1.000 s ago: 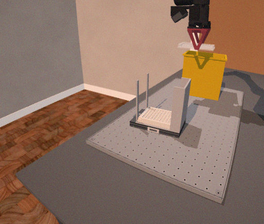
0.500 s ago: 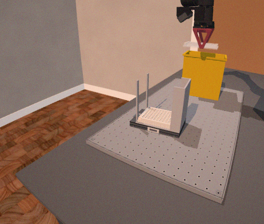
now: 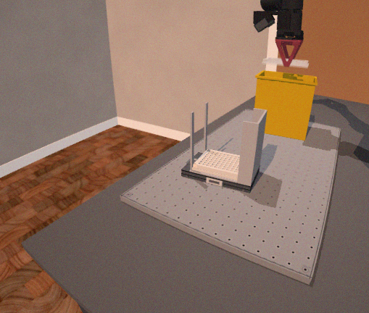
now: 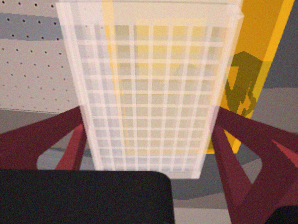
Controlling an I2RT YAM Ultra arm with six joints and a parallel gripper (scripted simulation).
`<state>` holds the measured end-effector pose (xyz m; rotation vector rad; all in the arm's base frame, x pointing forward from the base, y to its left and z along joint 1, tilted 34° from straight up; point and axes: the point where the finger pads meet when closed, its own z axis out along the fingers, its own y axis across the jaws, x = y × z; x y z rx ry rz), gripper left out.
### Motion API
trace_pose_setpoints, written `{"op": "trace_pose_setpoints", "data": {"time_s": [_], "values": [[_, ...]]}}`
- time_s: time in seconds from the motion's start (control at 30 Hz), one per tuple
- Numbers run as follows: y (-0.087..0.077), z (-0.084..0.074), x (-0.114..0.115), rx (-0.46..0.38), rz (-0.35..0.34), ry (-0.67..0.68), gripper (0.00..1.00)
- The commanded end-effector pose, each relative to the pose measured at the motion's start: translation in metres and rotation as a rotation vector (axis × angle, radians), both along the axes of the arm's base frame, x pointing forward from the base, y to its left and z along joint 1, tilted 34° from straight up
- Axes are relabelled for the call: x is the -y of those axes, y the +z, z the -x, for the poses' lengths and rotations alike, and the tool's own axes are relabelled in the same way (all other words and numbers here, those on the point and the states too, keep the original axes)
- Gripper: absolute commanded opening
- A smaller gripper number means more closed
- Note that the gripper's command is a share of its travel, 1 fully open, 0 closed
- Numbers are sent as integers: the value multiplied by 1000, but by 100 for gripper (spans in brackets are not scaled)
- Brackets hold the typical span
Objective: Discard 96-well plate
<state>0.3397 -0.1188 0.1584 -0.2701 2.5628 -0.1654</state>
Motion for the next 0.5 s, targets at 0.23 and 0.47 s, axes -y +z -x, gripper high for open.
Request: {"op": "trace_pose_setpoints", "data": {"time_s": [0.23, 0.47], "values": [[13, -6, 28, 27, 3, 27, 0], [25, -6, 38, 57, 22, 33, 0]]}}
